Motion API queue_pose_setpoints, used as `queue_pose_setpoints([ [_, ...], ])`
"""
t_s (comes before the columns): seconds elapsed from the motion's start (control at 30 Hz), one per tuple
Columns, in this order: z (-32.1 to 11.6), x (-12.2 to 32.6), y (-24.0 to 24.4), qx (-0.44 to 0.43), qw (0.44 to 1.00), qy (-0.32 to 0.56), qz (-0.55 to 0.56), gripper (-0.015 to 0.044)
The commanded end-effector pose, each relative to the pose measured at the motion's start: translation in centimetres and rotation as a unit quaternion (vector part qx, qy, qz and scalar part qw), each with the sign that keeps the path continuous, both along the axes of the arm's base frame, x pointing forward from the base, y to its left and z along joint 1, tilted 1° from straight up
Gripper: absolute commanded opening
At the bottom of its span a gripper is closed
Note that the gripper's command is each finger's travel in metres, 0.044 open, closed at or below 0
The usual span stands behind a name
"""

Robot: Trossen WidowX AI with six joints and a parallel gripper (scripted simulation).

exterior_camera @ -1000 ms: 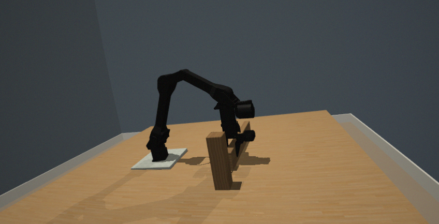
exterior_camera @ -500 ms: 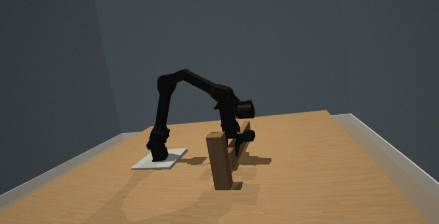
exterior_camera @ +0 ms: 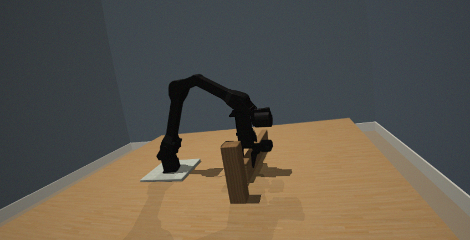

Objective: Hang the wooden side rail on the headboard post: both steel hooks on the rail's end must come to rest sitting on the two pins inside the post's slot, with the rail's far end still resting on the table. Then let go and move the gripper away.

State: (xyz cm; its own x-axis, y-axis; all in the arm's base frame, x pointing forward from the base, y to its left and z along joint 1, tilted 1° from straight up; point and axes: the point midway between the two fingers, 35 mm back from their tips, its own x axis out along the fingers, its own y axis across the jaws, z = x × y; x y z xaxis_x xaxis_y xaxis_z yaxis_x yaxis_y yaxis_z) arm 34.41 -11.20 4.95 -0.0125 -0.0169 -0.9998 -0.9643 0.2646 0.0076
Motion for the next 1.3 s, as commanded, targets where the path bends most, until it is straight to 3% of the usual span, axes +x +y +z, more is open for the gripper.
queue_pose_setpoints([
  [0.0,0.70,0.37,-0.06,-0.001,1.000,-0.009,0.000,0.0000],
  [1.27,1.33,0.37,-0.05,-0.001,1.000,-0.009,0.000,0.0000],
])
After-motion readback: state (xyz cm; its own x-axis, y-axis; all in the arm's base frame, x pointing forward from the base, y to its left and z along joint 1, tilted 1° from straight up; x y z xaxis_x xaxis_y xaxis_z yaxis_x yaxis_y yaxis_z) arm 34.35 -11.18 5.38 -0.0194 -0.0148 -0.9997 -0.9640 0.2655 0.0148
